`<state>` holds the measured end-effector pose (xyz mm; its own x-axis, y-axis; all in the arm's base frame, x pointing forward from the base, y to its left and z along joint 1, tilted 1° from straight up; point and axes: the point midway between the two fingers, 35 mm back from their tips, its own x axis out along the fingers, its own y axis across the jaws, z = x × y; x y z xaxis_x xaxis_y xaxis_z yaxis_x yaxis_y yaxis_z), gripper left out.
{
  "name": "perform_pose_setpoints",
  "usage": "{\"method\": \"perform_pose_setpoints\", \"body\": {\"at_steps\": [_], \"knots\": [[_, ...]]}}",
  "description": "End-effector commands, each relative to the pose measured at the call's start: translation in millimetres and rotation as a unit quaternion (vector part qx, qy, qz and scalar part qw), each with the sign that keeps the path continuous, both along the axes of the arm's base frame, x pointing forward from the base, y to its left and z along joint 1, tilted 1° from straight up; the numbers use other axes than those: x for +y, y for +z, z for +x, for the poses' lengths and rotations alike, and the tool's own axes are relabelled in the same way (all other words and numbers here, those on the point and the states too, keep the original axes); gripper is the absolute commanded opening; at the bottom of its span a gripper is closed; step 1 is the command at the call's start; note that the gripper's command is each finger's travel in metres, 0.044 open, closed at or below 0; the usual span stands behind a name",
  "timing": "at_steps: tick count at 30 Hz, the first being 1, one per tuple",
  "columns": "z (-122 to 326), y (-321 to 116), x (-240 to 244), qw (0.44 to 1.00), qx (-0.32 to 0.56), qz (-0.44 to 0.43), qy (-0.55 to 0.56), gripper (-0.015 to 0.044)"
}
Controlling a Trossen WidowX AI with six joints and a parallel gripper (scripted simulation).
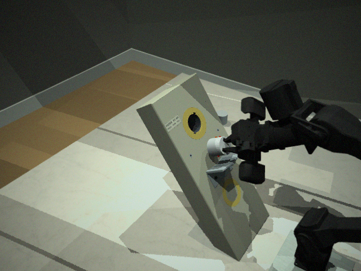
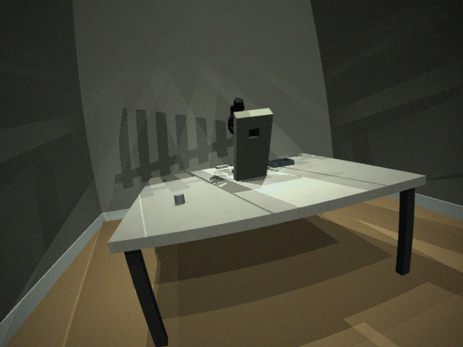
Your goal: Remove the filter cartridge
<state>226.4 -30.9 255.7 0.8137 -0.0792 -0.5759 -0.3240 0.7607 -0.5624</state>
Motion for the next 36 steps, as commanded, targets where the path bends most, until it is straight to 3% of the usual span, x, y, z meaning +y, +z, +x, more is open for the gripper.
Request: {"method": "perform_pose_setpoints", "body": {"at_steps": [1,3,15,23,26,36], "knots": [[0.7,1.6,-0.1,1.000,-0.002,0.000,0.000,0.0053],[0.7,1.6,-0.1,1.000,-0.002,0.000,0.000,0.0092],[-1.7,-2.9,1.0,1.000,-0.006,-0.001,0.003,0.0092],[30.6,59.7,-3.7,1.000,-0.007,-0.001,0.003,0.0092],[33.7,64.6,-4.2,1.000,-0.008,-0.001,0.003,0.0092],[26.1,132.8,-5.2,1.000,-0.011,-0.002,0.002,0.0354]]}}
